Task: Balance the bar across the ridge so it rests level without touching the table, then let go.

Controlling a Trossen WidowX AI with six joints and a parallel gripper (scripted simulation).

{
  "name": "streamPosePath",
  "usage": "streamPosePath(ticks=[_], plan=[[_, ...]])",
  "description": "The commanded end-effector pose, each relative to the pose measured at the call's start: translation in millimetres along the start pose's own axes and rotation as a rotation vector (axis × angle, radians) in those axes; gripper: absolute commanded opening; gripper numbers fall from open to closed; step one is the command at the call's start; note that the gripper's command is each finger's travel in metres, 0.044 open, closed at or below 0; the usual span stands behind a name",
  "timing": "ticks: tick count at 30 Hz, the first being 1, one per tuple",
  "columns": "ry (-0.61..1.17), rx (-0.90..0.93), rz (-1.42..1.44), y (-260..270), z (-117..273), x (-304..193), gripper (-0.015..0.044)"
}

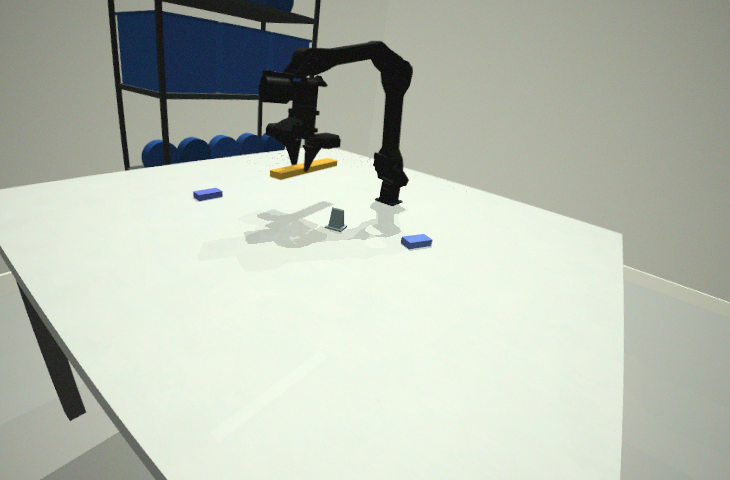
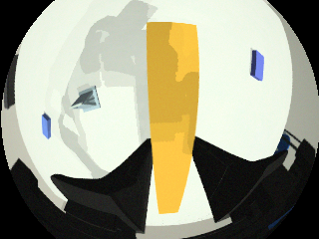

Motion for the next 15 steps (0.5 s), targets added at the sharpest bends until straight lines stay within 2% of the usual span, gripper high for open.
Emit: streamPosePath(ticks=[1,15], plan=[[0.004,0.002,0.008,7.9,-0.5,9.9,0.0000],[0.000,0.006,0.063,47.8,0.0,44.8,0.0000]])
Point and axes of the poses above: the point midway between the two fingers, 35 mm back from their tips, its own z axis back along the fingers, its own y axis across the jaws, x = y × z, the point moved 5 cm from there along z, back along the fingers, and after that the axes turned 13 degrees about z, right-handed, at the moved point
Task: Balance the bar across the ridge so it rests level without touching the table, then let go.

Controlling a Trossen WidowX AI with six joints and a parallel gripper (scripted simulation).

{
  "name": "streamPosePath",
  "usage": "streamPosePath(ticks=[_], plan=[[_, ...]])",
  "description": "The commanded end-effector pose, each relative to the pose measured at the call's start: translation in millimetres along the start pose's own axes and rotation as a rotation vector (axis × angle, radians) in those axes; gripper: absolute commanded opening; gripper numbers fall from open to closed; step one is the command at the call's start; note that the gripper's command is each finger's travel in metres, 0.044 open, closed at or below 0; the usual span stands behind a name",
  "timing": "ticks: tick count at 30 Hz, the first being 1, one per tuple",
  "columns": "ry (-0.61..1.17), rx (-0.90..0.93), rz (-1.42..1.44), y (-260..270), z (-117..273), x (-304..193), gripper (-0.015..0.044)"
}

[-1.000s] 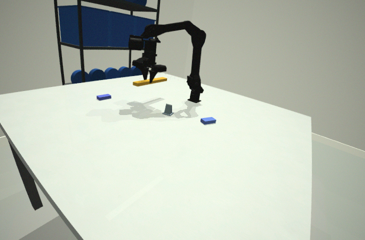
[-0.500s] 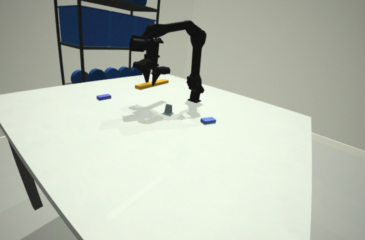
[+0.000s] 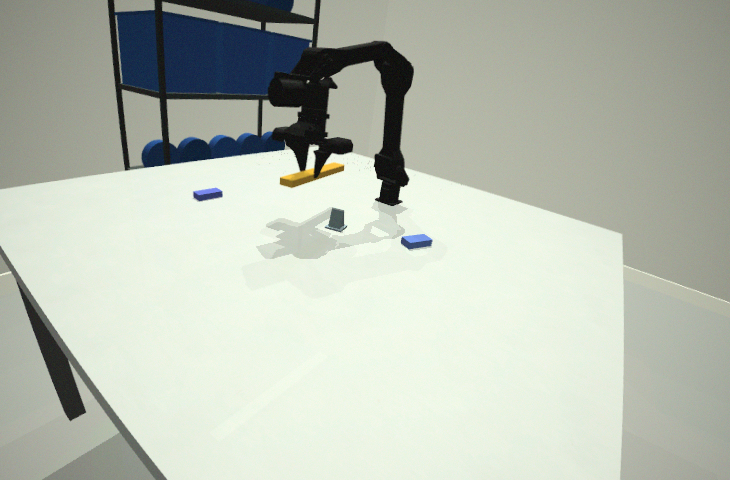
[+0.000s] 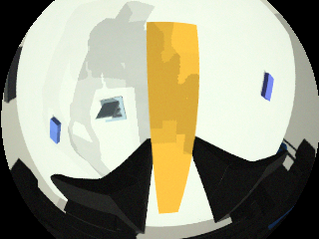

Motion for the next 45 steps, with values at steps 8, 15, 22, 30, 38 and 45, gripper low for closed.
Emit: streamPosePath(ticks=[8,15,22,30,38,45], plan=[[0.002,0.004,0.035,31.4,-0.3,24.9,0.0000],[0.001,0.006,0.061,54.1,0.0,38.5,0.0000],[-0.001,0.009,0.086,77.7,0.3,49.6,0.0000],[-0.001,0.009,0.087,80.3,-6.6,51.3,0.0000],[-0.001,0.009,0.088,80.9,-19.6,52.0,0.0000],[-0.001,0.009,0.088,80.9,-31.2,51.5,0.0000]])
Point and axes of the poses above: the point midway between the two fingers, 35 mm back from their tips, its own z axis back along the fingers, its own y axis across the jaws, x = y × z, the point moved 5 cm from there along z, back along the fingers, and after that the axes turned 13 degrees about z, right-handed, at the moved point
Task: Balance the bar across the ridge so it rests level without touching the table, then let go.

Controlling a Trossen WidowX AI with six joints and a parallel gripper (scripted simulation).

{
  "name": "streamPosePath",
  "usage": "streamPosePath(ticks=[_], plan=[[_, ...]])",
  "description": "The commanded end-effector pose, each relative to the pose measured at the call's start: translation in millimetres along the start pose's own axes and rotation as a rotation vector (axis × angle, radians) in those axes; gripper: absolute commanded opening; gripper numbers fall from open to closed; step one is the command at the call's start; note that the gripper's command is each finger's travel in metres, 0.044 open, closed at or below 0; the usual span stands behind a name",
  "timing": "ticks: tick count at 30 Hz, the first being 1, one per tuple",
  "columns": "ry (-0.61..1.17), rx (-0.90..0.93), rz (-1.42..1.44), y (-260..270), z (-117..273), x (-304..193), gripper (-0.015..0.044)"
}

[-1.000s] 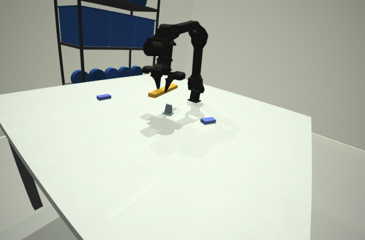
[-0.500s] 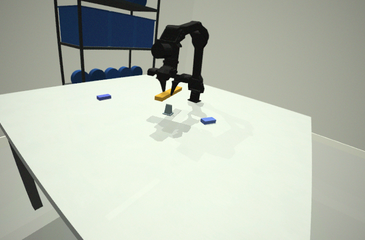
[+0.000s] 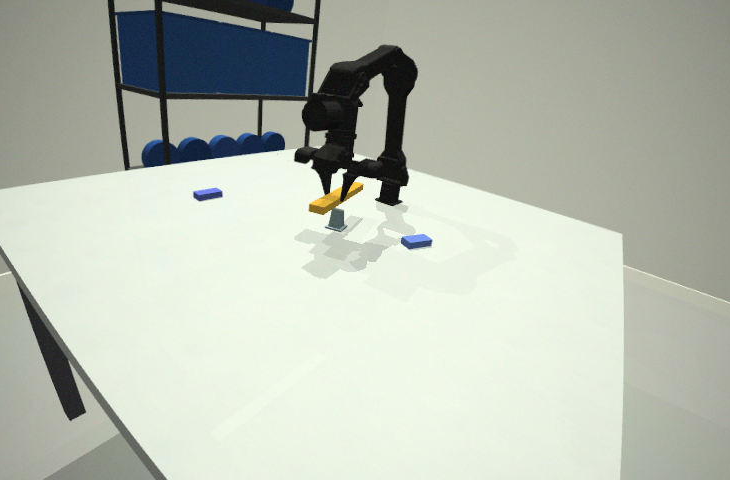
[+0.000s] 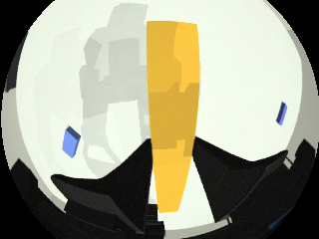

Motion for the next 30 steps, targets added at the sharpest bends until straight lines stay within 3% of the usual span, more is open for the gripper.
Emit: streamPosePath(ticks=[1,30], plan=[[0.004,0.001,-0.005,0.1,-6.8,-0.8,0.0000],[0.004,0.001,-0.005,0.1,-17.5,-1.8,0.0000]])
Point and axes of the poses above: the point midway between the two fingers, 35 mm back from their tips, its own z axis back along the fingers, its own y axis across the jaws, x = y × z, the point moved 5 cm from there along z, back along the fingers, and after that the axes turned 13 degrees about z, right-handed, at the moved point
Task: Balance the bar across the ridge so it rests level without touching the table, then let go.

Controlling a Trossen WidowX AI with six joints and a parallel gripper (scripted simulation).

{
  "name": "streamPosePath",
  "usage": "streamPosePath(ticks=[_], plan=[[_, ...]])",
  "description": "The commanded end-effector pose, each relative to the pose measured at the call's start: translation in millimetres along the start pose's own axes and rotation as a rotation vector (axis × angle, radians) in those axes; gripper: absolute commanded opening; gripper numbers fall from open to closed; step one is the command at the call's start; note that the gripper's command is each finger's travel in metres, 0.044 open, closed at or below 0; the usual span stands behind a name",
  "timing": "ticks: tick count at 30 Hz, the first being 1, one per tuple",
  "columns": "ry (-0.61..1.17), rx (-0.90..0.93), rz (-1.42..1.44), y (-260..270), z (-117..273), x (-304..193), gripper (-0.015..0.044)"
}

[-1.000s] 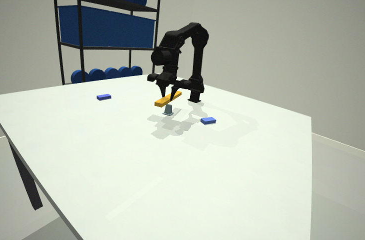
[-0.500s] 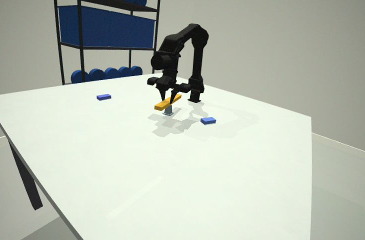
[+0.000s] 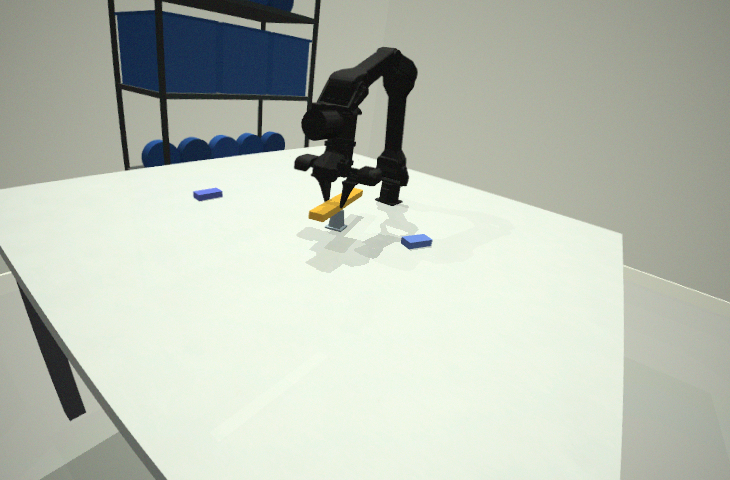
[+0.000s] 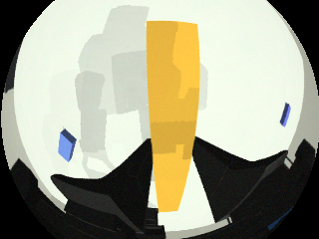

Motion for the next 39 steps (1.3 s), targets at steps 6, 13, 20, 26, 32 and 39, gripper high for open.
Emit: streamPosePath(ticks=[6,13,20,26,32,39], plan=[[0.001,-0.001,-0.004,-0.2,-1.1,0.0,0.0000],[0.001,-0.001,-0.004,-0.2,-1.7,-0.1,0.0000],[0.001,-0.001,-0.004,-0.1,-2.4,-0.1,0.0000],[0.001,-0.001,-0.004,-0.2,-2.8,-0.1,0.0000],[0.001,-0.001,-0.004,-0.2,-3.4,-0.1,0.0000],[0.001,-0.001,-0.004,-0.2,-3.9,-0.2,0.0000]])
Point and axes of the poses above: the point midway between the two fingers, 35 mm back from their tips, its own z axis back along the fingers, its own y axis across the jaws, x = y × z, the point moved 5 cm from there along z, back along the fingers, and after that the axes turned 13 degrees about z, right-handed, at the moved point
